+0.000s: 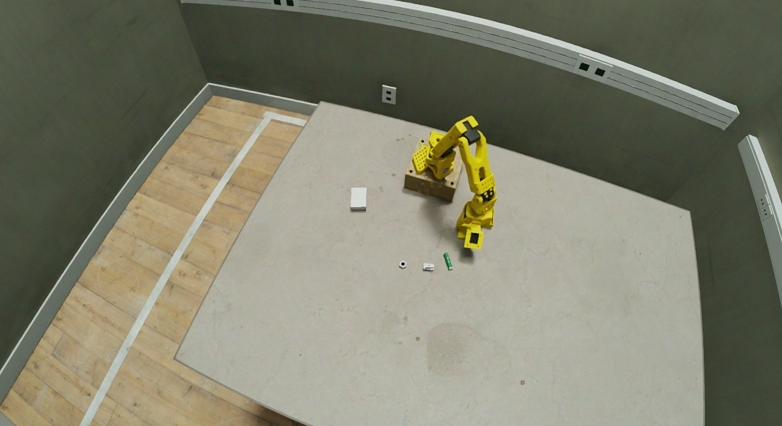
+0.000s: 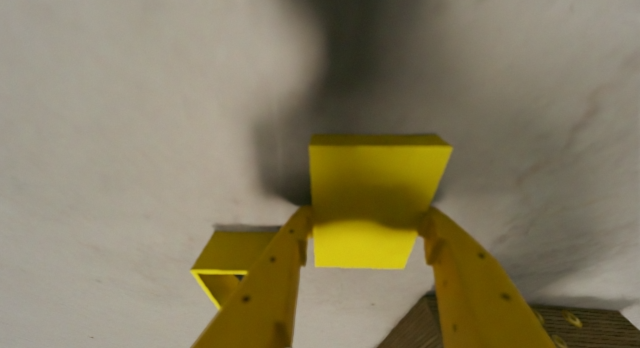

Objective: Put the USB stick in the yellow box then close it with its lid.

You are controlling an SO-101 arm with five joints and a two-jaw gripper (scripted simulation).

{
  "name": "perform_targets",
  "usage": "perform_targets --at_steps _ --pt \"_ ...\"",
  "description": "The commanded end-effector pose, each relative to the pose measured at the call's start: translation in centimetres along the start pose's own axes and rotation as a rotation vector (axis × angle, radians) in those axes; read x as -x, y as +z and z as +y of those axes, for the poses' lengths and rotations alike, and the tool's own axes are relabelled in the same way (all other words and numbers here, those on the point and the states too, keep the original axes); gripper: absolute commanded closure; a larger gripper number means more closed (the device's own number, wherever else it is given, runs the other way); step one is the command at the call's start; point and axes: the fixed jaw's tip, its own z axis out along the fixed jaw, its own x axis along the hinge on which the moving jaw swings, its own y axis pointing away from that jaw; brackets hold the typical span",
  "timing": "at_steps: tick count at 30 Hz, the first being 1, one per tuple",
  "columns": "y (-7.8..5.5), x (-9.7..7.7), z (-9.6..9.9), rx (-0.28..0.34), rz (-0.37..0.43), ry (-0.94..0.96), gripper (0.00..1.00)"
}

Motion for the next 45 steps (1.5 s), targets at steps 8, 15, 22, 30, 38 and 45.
perform_targets --at_steps 8,15,22,30,38,45 --pt "-1.6 0.1 -0.1 -0.003 0.004 -0.003 0.78" --pt "-3.3 0.1 -0.1 -0.003 0.004 -0.003 0.78" --pt "-4.4 0.0 -0.1 -0.003 0.004 -0.003 0.78" --pt "-5.3 -0.1 -0.2 -0.003 0.004 -0.003 0.78" --pt "-5.4 -0.1 -0.3 -0.003 0.004 -0.003 0.78" --pt "-5.4 -0.1 -0.3 -0.003 0.004 -0.003 0.78"
